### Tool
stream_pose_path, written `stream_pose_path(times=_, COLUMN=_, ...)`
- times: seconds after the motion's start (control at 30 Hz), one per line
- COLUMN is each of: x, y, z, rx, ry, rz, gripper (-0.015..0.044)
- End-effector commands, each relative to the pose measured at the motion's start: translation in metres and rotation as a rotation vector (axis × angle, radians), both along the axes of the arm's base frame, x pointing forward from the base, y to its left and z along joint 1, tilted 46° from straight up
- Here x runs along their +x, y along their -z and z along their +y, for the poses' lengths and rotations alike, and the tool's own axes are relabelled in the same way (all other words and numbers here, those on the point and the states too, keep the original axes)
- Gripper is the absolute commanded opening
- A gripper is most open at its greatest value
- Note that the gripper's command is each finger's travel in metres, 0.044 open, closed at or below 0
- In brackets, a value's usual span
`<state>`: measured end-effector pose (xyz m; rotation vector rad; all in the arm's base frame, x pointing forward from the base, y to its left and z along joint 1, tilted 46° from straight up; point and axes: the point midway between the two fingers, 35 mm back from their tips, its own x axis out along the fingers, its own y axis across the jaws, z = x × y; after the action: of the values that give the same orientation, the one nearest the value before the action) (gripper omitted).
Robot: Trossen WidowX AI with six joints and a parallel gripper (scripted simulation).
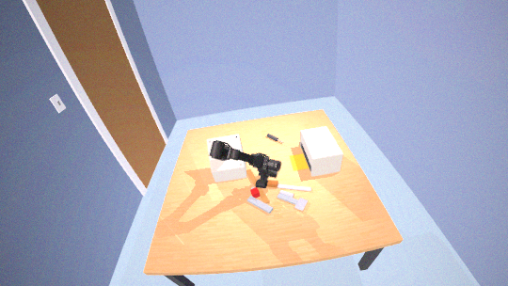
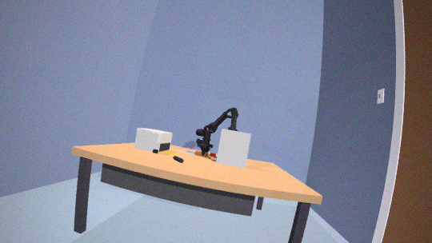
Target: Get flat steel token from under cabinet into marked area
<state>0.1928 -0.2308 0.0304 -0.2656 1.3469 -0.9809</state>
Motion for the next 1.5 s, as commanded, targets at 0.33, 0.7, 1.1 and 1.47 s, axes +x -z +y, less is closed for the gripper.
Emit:
stream_pose_path(times=0.33, x=0.0011, y=-0.0014, z=-0.0007, rx=0.008, ry=-0.081, rz=0.08, gripper=0.0)
stream_pose_path(times=0.7, x=0.0011, y=-0.0014, z=-0.0007, rx=0.015, ry=-0.141, rz=0.143, gripper=0.0)
stream_pose_path(times=1.1, x=0.0012, y=-0.0014, z=-0.0006, rx=0.024, ry=-0.207, rz=0.211, gripper=0.0)
stream_pose_path(times=1.47, x=0.0012, y=-0.0013, z=-0.0006, rx=0.031, ry=-0.267, rz=0.274, gripper=0.0)
